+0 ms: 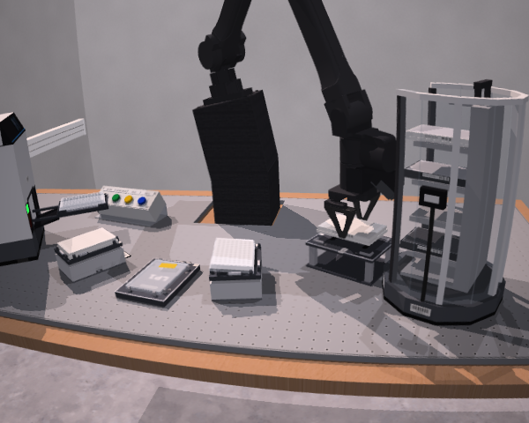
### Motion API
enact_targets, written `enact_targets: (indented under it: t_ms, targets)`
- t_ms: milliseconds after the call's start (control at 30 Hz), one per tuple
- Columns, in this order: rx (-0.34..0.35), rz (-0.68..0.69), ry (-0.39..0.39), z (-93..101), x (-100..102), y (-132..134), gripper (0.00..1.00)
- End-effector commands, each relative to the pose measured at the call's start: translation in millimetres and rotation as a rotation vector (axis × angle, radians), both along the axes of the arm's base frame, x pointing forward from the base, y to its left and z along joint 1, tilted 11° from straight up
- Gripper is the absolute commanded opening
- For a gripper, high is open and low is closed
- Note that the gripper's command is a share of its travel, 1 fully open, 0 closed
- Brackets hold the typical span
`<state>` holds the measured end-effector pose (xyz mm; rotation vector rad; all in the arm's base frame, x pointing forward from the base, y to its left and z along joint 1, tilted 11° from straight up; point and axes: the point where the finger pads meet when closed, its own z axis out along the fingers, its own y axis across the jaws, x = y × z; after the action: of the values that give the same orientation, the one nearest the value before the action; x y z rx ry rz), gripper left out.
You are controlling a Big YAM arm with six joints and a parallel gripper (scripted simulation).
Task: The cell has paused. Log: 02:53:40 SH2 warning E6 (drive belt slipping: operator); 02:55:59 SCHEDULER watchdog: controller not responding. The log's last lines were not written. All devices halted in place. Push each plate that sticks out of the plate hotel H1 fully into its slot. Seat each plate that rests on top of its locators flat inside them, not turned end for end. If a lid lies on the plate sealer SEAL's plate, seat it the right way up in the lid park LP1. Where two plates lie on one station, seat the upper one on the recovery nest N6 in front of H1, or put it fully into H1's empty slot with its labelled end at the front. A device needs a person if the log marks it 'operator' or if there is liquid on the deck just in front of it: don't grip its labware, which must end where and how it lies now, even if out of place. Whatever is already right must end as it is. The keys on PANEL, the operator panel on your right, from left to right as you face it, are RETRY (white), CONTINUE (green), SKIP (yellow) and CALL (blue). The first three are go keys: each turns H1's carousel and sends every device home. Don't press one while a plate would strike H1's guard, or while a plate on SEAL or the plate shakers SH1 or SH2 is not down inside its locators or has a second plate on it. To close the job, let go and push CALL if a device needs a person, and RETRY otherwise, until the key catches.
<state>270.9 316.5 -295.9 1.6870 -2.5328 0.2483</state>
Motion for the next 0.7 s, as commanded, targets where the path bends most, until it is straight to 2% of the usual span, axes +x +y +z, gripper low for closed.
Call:
enact_targets:
  t_ms: [0, 67, 100, 133, 200, 233, 667]
  targets:
    - [0.016, 0.0, -0.014, 2.4, 7.8, 8.7, 0.84]
    - [0.016, 0.0, -0.014, 2.4, 7.8, 8.7, 0.84]
    - [0.014, -0.004, -0.013, -5.5, 12.4, 6.7, 0.84]
    - [0.016, 0.0, -0.014, 2.4, 7.8, 8.7, 0.84]
    - [0.016, 0.0, -0.014, 2.4, 7.8, 8.7, 0.84]
    - [0.015, -0.004, -0.014, -5.7, 12.6, 6.8, 0.84]
    - [0.016, -0.003, -0.014, -8.0, 12.3, 6.2, 0.84]
